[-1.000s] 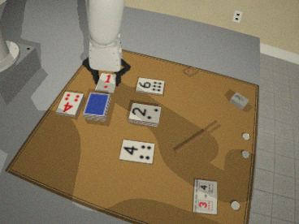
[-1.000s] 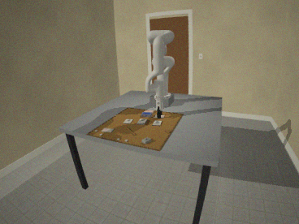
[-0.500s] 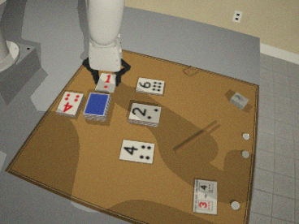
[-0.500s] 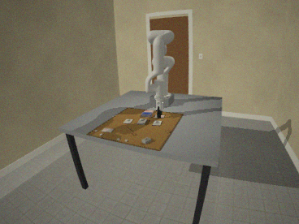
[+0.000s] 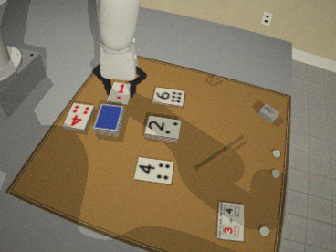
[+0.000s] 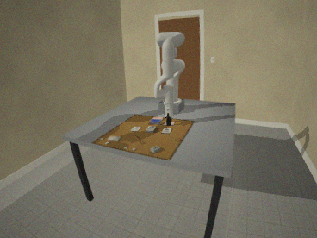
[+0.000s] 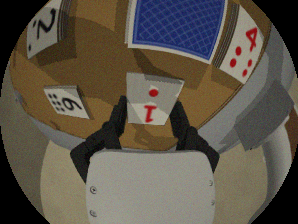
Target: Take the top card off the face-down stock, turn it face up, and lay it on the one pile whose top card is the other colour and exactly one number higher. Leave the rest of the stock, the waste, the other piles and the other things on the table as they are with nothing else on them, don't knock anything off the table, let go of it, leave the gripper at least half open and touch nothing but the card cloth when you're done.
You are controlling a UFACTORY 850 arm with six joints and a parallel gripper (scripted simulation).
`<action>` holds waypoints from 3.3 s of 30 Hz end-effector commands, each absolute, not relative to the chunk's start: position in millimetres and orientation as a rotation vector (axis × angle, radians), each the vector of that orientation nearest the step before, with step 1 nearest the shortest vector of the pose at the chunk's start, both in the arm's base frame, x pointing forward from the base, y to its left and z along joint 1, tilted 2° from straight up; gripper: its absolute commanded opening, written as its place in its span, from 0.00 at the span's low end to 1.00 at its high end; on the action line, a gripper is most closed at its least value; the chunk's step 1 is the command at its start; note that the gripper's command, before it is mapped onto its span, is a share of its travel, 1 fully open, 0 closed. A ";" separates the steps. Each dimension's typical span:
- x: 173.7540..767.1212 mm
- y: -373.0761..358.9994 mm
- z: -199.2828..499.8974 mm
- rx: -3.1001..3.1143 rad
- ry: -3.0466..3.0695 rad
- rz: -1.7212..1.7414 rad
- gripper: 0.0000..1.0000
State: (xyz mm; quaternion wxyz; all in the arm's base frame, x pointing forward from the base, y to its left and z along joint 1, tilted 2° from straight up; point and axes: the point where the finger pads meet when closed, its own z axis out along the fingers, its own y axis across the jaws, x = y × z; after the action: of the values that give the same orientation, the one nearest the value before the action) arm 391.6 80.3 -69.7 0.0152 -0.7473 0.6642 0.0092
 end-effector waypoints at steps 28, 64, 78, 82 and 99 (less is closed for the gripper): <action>392.1 79.9 -55.3 -2.325 2.066 0.027 0.63; 392.0 78.9 -29.4 -2.325 2.065 0.027 0.63; 395.6 76.6 -29.1 -2.361 2.024 0.027 0.63; 398.2 74.8 -28.9 -2.388 1.992 0.026 0.63; 411.5 66.0 -28.0 -2.511 1.833 0.023 0.63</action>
State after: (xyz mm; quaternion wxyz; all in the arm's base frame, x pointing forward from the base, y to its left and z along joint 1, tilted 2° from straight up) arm 406.0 69.0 -28.8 0.0157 -0.7939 0.6077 0.0083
